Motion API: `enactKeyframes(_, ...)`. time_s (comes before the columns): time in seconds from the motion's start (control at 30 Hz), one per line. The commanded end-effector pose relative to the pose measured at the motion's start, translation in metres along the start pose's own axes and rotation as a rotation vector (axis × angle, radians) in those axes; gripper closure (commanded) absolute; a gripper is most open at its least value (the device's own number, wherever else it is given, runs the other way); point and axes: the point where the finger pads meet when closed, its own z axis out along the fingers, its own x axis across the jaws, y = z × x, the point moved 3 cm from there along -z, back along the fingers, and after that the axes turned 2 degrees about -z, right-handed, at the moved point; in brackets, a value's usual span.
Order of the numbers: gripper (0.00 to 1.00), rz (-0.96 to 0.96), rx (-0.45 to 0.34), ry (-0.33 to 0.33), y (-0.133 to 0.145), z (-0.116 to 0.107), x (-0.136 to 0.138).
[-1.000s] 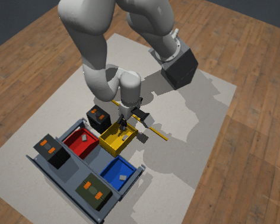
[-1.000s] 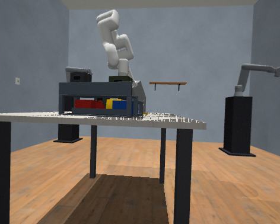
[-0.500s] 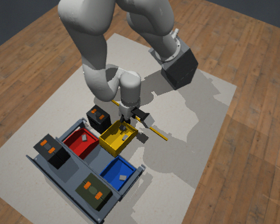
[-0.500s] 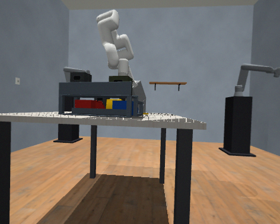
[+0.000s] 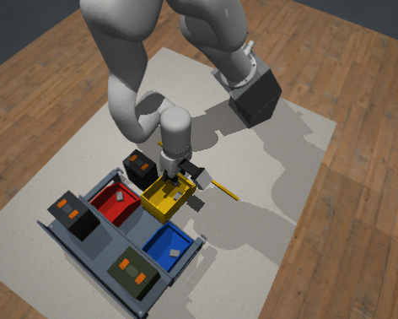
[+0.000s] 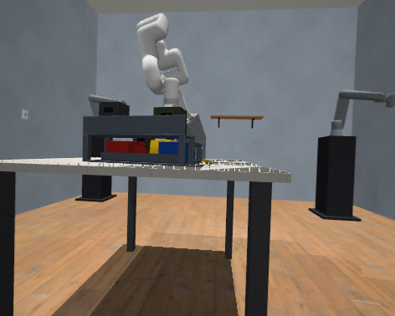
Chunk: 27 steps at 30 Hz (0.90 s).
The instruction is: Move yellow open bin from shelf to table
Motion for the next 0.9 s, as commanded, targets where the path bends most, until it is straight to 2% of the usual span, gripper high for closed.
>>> enactKeyframes(0.0,0.67,-0.001,-0.001,0.0,0.0,-0.001,0.001)
enactKeyframes(0.07,0.67,-0.001,-0.001,0.0,0.0,-0.001,0.001)
enactKeyframes(0.23,0.67,0.0,-0.001,0.0,0.001,-0.013,0.039)
enactKeyframes(0.63,0.67,0.0,-0.001,0.0,0.001,-0.013,0.039)
enactKeyframes(0.8,0.67,0.0,-0.001,0.001,0.003,-0.025,0.077)
enactKeyframes(0.87,0.67,0.0,-0.001,0.001,0.003,-0.025,0.077)
